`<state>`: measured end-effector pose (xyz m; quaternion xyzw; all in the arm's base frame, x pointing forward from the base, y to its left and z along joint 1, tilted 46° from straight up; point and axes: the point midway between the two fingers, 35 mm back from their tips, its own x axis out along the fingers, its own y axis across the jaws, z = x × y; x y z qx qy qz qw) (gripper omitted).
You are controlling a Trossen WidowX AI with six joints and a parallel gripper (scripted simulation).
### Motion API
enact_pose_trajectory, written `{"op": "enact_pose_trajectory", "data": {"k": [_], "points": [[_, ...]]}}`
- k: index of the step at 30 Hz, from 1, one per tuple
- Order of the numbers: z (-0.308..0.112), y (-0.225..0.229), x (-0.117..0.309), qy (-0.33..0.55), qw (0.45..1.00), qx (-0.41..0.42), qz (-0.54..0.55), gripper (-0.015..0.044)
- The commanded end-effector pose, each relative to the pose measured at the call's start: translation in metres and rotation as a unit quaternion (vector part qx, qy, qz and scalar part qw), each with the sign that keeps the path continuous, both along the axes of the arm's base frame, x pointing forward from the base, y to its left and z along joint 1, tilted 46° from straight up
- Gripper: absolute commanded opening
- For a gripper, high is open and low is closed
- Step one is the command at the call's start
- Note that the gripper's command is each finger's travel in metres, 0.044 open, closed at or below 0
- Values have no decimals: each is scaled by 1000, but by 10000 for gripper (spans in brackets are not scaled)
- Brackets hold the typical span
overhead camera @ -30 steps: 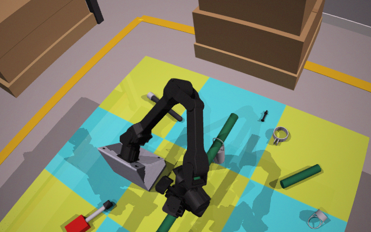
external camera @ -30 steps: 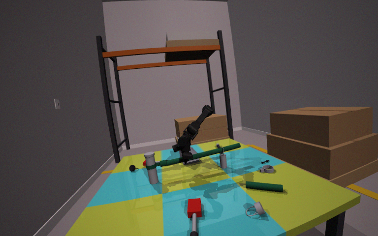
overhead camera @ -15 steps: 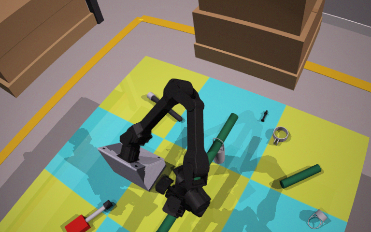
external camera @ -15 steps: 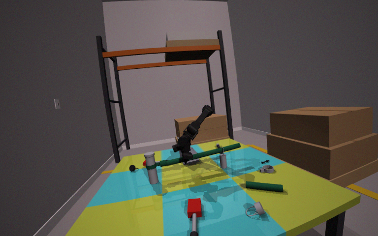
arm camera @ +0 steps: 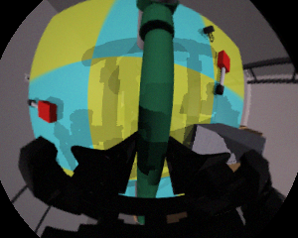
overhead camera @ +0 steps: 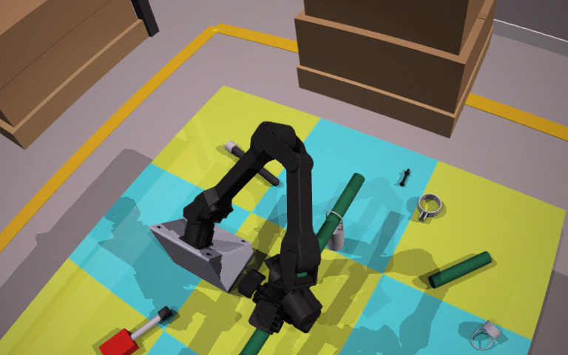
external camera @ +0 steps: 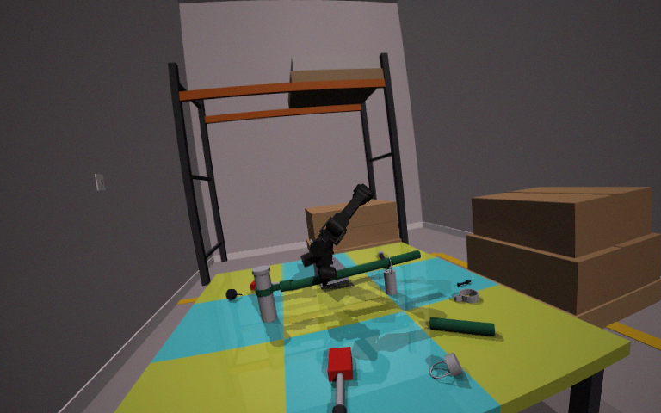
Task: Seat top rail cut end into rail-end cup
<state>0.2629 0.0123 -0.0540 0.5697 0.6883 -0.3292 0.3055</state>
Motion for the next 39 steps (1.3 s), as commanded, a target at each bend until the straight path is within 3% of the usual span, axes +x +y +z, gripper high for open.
{"op": "enact_pose_trajectory", "data": {"k": [1,39], "points": [[0,-8,3,-5,1000,-7,-2,0],[4,-17,14,-5,1000,-7,-2,0]]}}
